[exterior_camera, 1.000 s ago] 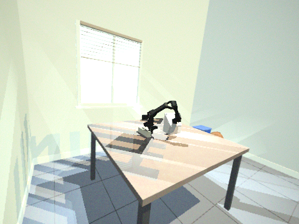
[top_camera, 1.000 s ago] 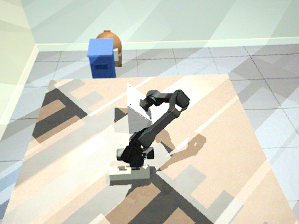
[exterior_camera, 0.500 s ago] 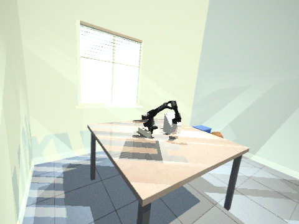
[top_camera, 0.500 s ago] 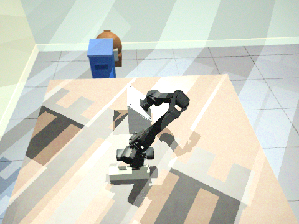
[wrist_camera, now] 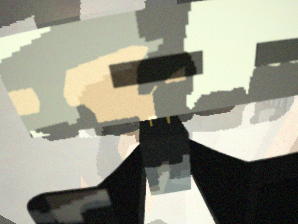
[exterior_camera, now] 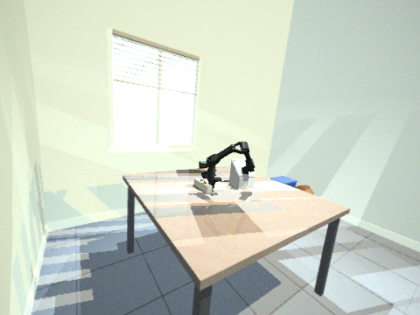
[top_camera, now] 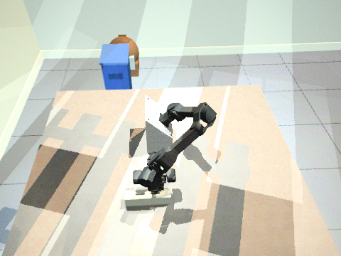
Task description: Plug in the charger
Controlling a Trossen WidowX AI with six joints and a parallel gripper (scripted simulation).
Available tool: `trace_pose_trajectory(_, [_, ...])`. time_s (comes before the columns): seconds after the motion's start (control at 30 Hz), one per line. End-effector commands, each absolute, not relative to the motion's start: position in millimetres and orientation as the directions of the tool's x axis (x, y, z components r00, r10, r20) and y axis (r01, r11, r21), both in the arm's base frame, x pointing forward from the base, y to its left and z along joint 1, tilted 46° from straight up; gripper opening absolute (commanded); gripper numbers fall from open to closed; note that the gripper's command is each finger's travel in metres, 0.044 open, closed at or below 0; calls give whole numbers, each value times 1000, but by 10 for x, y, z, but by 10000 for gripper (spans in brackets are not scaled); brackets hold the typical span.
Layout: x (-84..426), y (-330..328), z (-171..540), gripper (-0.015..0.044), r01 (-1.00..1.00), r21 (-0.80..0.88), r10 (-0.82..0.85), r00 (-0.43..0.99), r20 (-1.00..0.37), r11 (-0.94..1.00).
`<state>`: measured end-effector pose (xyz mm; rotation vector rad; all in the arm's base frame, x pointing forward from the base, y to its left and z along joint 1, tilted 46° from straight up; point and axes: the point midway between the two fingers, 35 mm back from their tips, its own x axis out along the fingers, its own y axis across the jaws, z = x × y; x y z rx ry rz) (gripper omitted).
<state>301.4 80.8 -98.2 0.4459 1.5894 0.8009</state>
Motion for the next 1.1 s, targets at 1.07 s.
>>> trace_pose_trajectory(1.07, [3076, 823, -976, 0, -150, 713, 689, -186, -700, 684])
